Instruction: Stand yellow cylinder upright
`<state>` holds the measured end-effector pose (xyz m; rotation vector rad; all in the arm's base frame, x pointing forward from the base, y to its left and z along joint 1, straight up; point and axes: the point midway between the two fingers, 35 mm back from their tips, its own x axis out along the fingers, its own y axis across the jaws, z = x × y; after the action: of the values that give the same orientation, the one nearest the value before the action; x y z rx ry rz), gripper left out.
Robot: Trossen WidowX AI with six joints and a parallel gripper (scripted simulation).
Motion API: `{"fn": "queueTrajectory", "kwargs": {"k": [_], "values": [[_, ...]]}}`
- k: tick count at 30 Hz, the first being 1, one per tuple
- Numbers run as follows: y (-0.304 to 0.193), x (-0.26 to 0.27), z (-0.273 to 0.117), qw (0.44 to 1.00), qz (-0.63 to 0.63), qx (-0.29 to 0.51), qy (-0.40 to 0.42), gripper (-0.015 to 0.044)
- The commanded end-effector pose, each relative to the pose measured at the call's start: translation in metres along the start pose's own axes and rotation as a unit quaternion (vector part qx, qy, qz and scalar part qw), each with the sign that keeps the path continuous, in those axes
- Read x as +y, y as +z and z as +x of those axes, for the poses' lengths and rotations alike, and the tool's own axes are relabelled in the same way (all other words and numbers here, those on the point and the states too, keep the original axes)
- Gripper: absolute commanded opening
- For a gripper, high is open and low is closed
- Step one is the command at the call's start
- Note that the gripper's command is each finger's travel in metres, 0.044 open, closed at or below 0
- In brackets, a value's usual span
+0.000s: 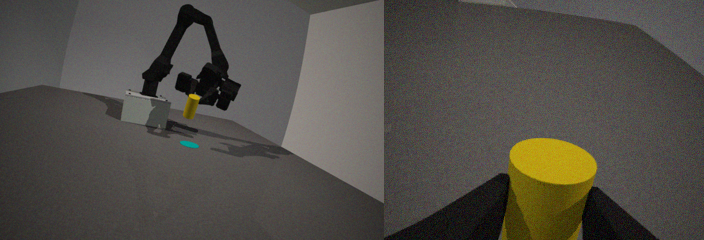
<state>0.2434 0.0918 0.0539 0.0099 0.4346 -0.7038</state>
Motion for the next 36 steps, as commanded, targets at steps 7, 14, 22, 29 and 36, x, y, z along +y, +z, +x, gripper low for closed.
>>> {"fn": "queueTrajectory", "kwargs": {"k": [7, 14, 22, 29, 36], "values": [[0.002, 0.000, -0.004, 0.999, 0.009, -0.035, 0.015, 0.0105], [0.003, 0.001, -0.008, 0.998, 0.016, -0.059, 0.028, 0.0105], [0.005, 0.002, -0.012, 0.995, 0.025, -0.085, 0.043, 0.0105], [0.006, 0.002, -0.017, 0.992, 0.033, -0.107, 0.058, 0.0105], [0.007, 0.003, -0.021, 0.988, 0.041, -0.130, 0.073, 0.0105]]}}
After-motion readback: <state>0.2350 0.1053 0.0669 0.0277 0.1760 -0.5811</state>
